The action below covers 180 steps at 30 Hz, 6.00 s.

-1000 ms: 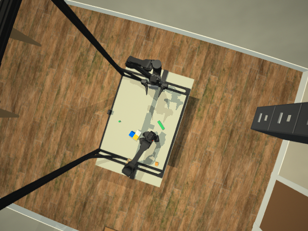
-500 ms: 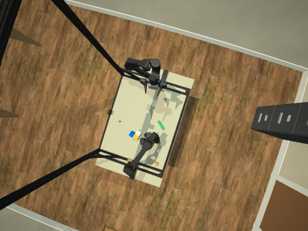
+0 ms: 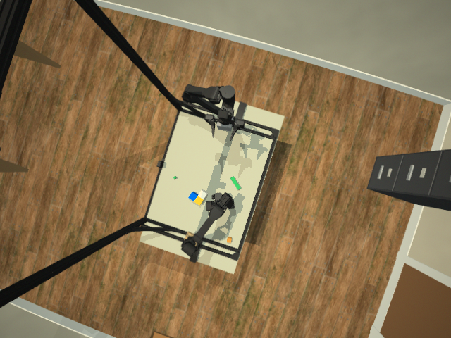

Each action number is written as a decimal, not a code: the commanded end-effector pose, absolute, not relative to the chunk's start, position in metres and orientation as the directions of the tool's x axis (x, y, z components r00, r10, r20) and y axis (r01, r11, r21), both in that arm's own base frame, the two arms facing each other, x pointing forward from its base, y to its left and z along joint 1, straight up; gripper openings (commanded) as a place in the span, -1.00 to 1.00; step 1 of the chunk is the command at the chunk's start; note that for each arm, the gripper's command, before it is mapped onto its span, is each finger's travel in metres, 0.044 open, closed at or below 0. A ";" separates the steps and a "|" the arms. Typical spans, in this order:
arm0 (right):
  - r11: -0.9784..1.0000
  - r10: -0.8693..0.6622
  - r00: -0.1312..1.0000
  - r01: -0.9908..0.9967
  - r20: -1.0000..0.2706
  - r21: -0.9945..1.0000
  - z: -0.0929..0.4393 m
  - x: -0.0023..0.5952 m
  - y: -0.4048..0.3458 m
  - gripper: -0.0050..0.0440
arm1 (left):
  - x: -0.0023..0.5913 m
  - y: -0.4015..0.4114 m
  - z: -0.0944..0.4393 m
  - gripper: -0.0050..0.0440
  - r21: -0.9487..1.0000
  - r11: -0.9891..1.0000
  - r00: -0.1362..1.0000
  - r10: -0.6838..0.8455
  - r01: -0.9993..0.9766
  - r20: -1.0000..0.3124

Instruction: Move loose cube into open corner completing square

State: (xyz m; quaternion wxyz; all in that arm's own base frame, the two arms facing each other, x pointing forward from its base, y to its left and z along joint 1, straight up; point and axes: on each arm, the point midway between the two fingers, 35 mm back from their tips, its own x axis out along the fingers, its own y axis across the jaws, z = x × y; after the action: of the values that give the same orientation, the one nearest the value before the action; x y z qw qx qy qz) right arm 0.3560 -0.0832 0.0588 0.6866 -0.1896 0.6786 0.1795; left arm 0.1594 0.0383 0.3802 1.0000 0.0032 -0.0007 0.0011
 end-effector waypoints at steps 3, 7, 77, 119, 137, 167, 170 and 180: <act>0.868 -0.001 0.000 -0.497 -1.000 -0.001 0.046 0.354 -0.082 0.69 | 0.159 0.038 0.380 0.84 -0.001 1.000 1.000 0.000 0.000 0.001; 0.868 -0.001 0.000 -0.497 -1.000 -0.001 0.040 0.354 -0.082 0.69 | 0.159 0.038 0.380 0.84 -0.001 1.000 1.000 0.000 0.000 0.001; 0.882 0.000 0.000 -0.471 -1.000 0.000 0.095 0.357 -0.074 -0.80 | 0.159 0.038 0.380 0.84 -0.001 1.000 1.000 0.000 0.000 0.001; 0.988 0.000 0.000 0.155 -1.000 0.000 0.095 0.378 0.149 -0.80 | 0.159 0.038 0.380 0.84 -0.001 1.000 1.000 0.000 0.000 0.001; 0.988 0.000 0.000 0.155 -1.000 0.000 0.035 0.378 0.149 -0.80 | 0.159 0.038 0.380 0.84 -0.001 1.000 1.000 0.000 0.000 0.001; 0.988 0.000 0.000 0.155 -1.000 0.000 0.020 0.378 0.149 0.58 | 0.159 0.038 0.380 0.84 -0.001 1.000 1.000 0.000 0.000 0.001; 0.988 0.000 0.000 0.155 -1.000 0.000 0.020 0.378 0.149 0.69 | 0.159 0.038 0.380 0.84 -0.001 1.000 1.000 0.000 0.000 0.001; 0.988 0.000 0.000 0.155 -1.000 0.000 0.020 0.378 0.149 0.69 | 0.159 0.038 0.380 0.84 -0.001 1.000 1.000 0.000 0.000 0.001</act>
State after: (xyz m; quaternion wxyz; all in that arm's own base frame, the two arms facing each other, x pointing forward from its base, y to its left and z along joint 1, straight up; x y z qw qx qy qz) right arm 0.3784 0.1484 0.0210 0.7060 0.0520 0.7043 -0.0537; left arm 0.1594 0.0382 0.3803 1.0000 0.0033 -0.0008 0.0011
